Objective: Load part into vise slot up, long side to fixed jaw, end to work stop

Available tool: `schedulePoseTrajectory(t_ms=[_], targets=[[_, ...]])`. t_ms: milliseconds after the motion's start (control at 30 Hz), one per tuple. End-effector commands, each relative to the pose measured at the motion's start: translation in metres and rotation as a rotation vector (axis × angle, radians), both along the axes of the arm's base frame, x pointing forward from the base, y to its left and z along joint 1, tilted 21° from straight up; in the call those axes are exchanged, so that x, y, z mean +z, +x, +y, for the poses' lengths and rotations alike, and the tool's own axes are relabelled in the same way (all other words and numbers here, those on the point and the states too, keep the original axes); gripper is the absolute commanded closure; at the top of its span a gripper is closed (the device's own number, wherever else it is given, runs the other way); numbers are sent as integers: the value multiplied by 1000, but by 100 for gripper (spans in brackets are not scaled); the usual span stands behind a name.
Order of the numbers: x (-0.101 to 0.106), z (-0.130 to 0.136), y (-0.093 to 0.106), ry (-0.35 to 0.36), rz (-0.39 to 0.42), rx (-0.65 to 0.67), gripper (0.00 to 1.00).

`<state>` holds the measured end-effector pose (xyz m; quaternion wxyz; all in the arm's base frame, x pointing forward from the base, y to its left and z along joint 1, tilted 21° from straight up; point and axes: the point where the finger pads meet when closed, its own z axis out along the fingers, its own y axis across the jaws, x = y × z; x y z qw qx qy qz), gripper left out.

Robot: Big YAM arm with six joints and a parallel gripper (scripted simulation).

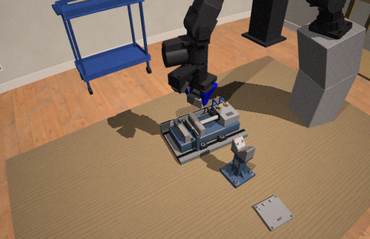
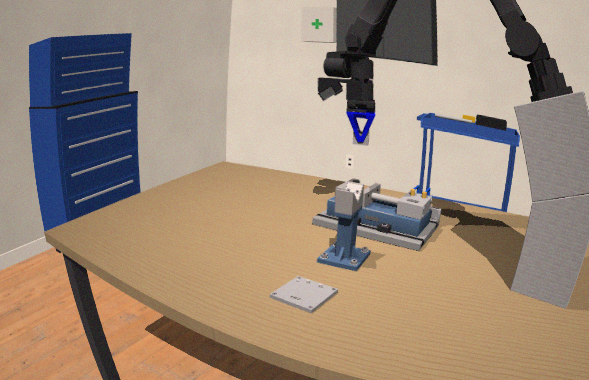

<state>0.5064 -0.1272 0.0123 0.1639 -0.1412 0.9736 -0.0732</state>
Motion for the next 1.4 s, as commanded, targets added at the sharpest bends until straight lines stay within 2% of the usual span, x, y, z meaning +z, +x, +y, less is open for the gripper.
schedulePoseTrajectory(t_ms=[0,100,133,333,433,600,700,833,1367], targets=[[15,-21,14,45,-32,-142,100],[17,-25,14,52,-38,-165,100],[29,-29,17,56,-63,-186,100],[21,-47,14,98,-55,-293,100],[28,-55,14,111,-70,-331,100],[26,-62,13,127,-71,-373,100],[29,-55,16,128,-75,-364,100],[28,-66,13,132,-75,-393,100],[29,-65,13,132,-76,-391,100]])
